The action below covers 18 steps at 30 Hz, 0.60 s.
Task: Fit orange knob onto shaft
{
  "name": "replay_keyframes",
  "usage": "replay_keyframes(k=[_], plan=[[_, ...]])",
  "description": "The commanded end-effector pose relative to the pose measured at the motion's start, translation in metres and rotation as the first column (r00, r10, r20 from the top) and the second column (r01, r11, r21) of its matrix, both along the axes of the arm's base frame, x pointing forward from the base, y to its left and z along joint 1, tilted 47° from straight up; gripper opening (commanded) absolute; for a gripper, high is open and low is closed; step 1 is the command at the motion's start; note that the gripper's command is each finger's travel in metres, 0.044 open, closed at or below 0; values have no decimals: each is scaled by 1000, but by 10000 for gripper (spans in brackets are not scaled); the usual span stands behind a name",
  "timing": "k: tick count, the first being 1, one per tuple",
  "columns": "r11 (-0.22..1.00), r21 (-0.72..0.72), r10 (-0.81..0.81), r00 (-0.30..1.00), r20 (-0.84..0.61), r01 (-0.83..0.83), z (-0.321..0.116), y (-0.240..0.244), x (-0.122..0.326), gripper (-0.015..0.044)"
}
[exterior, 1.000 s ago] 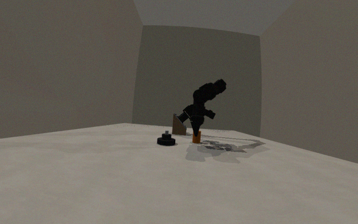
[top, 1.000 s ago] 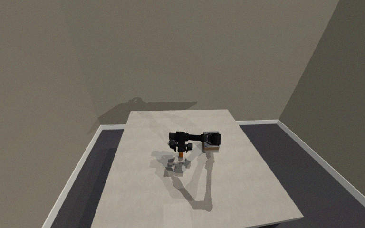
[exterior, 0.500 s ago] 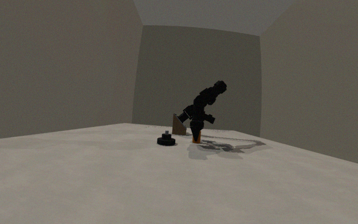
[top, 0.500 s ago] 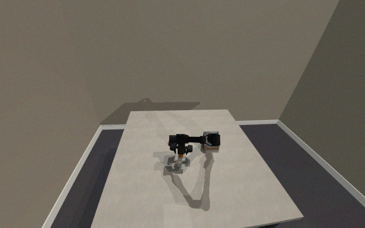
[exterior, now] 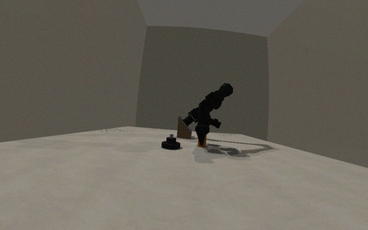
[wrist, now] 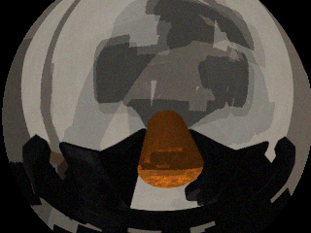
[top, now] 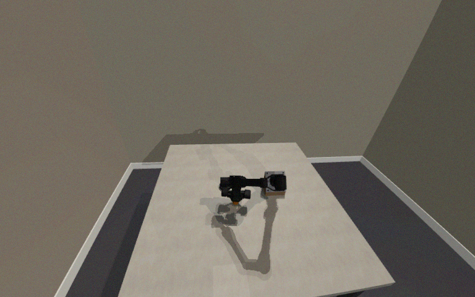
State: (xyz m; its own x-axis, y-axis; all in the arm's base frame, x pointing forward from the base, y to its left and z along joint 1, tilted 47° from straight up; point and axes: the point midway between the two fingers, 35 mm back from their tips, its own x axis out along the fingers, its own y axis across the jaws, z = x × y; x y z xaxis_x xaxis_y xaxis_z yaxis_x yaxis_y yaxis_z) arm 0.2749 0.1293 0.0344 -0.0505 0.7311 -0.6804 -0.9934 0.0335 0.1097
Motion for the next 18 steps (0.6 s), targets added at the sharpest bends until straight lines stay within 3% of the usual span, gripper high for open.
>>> replay_keyframes(k=[1,4,9,18], plan=[[1000,4,-2,1000,-3,2,0,1,0,151],[1000,4,-2,1000,-3,2,0,1,0,131],[1000,1,-3,1000,-2,3,4,-5,2,0],[1000,-9,-5,1000,-1,5,20,-25,9,0]])
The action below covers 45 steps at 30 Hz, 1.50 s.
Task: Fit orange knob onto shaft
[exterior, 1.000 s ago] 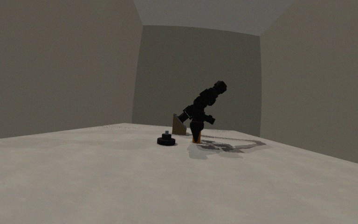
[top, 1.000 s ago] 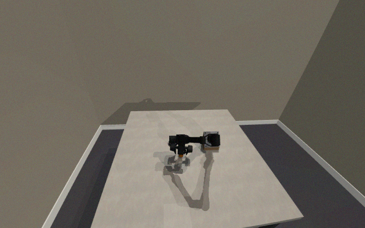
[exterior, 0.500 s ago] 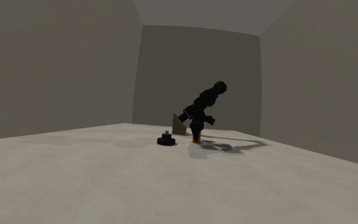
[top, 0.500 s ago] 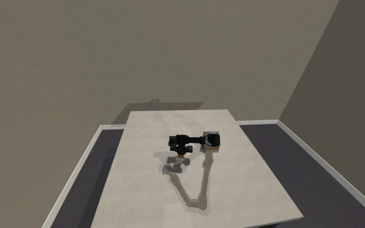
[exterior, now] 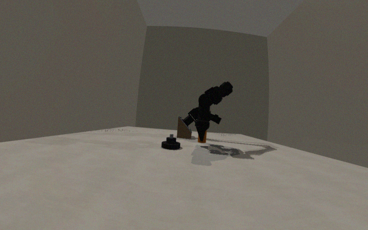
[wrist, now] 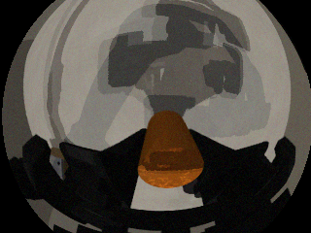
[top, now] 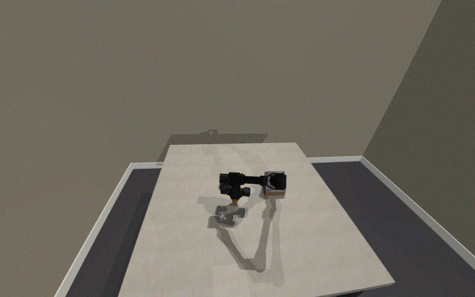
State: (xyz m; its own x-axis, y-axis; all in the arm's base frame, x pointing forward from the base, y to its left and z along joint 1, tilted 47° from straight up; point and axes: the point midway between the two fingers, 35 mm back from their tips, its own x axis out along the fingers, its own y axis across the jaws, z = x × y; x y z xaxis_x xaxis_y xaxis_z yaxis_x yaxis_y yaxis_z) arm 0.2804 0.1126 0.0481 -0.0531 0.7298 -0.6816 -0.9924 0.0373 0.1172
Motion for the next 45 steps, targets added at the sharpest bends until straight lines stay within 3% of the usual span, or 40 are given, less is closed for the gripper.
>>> replay_keyframes(k=[1,34,45], plan=[[1000,-8,-2,1000,6,2,8,-11,4,0],[1000,0,1,1000,4,-1,75,-87,13,0],[1000,0,1,1000,4,-1,62,-96,24,0]])
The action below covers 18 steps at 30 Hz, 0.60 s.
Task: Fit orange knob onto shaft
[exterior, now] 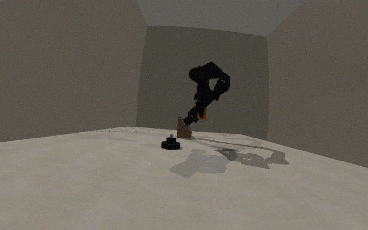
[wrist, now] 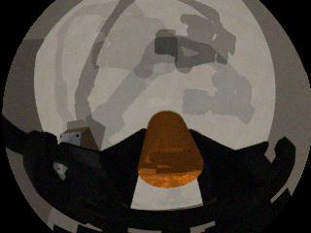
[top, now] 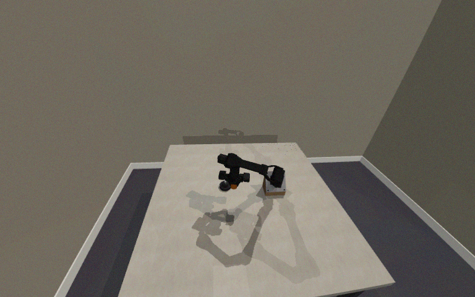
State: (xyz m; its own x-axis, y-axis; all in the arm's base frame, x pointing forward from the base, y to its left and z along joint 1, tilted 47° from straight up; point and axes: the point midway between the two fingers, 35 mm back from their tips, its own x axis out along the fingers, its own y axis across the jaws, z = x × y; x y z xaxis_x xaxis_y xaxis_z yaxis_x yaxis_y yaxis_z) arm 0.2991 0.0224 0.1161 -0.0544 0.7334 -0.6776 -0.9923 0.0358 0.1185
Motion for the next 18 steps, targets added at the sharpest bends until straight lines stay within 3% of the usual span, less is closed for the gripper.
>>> replay_keyframes(k=[1,18], plan=[[1000,-5,0,1000,6,0,-9,-7,7,0],[1000,-7,0,1000,7,0,-53,-25,30,0]])
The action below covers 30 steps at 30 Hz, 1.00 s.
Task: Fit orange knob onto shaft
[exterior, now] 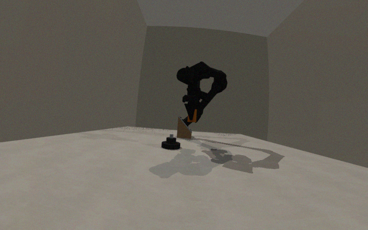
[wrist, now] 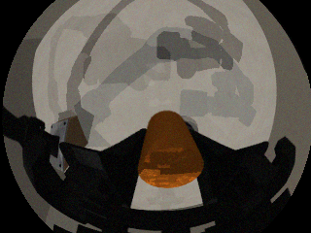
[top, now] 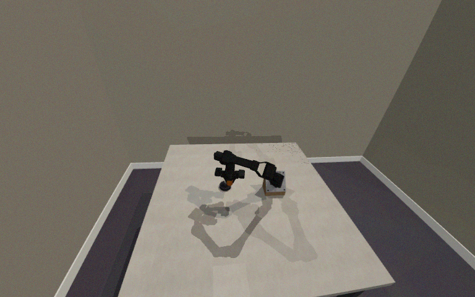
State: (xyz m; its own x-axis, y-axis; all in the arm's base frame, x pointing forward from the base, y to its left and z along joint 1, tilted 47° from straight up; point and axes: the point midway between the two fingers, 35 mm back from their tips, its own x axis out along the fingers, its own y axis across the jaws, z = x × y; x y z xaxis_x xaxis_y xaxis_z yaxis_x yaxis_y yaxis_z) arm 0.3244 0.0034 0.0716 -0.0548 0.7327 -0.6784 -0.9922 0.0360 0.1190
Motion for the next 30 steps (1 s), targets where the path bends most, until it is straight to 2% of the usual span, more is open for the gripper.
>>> replay_keyframes(k=[1,30], plan=[[1000,-6,0,1000,8,0,-11,-7,6,0],[1000,-7,-3,1000,7,3,-86,-32,28,0]])
